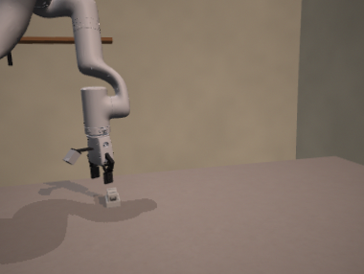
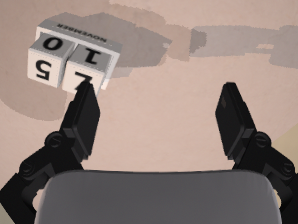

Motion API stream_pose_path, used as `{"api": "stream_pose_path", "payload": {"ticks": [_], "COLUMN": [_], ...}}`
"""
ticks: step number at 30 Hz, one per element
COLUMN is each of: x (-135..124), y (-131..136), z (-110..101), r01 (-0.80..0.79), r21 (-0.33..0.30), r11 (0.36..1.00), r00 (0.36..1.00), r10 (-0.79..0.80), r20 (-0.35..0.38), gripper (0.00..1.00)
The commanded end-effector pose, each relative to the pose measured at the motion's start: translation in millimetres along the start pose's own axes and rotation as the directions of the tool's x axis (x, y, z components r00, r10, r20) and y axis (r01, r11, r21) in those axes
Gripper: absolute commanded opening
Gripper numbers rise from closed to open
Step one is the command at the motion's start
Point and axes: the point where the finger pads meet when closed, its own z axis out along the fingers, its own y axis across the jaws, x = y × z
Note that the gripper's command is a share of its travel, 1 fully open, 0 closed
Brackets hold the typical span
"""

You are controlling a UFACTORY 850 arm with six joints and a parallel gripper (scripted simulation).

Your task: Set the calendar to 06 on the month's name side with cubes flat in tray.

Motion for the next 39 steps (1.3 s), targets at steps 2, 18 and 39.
{"api": "stream_pose_path", "payload": {"ticks": [2, 18, 39], "x": [-2, -27, -52], "y": [-1, -6, -11], "z": [0, 0, 0], "r01": [-0.049, -0.26, -0.5], "r21": [-0.003, -0.001, 0.0], "r11": [0.999, 0.966, 0.866], "r00": [0.999, 0.966, 0.866], "r10": [0.049, 0.26, 0.5], "r20": [-0.005, -0.006, -0.006], "gripper": [1.0, 1.0, 1.0]}}
